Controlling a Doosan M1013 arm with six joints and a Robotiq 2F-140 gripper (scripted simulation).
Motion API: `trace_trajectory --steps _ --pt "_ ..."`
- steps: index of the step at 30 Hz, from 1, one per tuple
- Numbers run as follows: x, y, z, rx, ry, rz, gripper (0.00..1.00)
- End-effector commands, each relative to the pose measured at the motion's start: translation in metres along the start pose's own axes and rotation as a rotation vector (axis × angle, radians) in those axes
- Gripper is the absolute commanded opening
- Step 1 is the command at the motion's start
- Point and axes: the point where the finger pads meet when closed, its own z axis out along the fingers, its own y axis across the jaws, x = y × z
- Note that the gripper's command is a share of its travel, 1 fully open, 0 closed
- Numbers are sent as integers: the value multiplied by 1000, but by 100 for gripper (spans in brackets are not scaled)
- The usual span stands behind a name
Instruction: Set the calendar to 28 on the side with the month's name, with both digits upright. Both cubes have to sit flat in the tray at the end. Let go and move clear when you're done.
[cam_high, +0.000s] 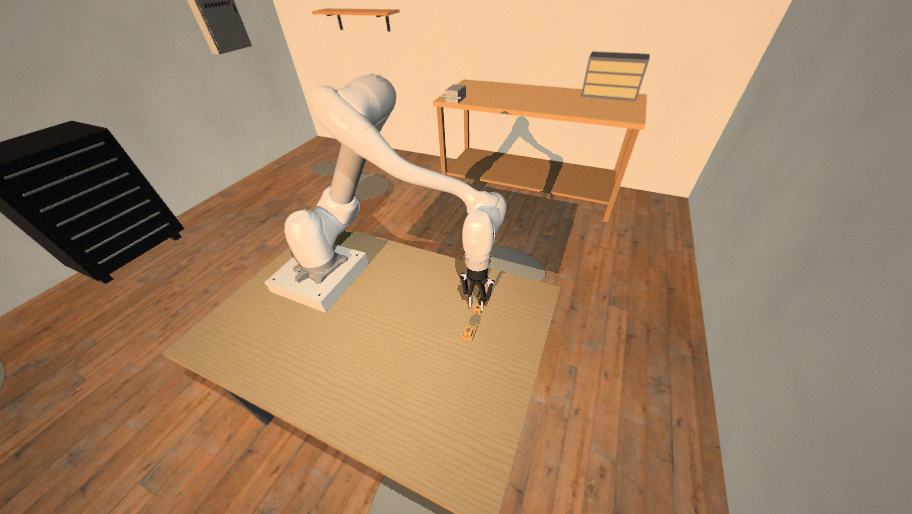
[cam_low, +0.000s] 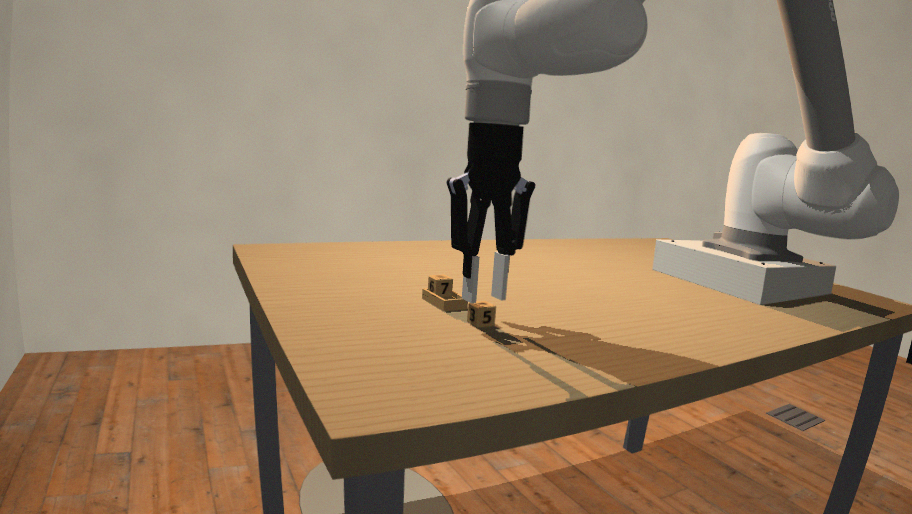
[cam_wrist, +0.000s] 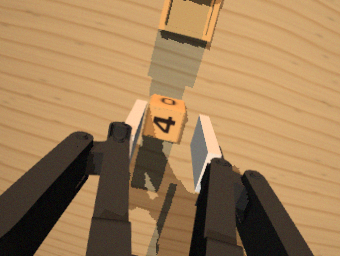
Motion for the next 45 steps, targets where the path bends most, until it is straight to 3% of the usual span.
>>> trace_trajectory --steps 1,6,18,19,45 --pt "2 -3 -21 5 2 4 35" --pt "2 -3 -48 5 2 4 35" --pt "2 -3 -69 5 2 4 35" --pt "2 -3 -69 5 2 4 100" --pt "2 -3 -69 5 2 4 100"
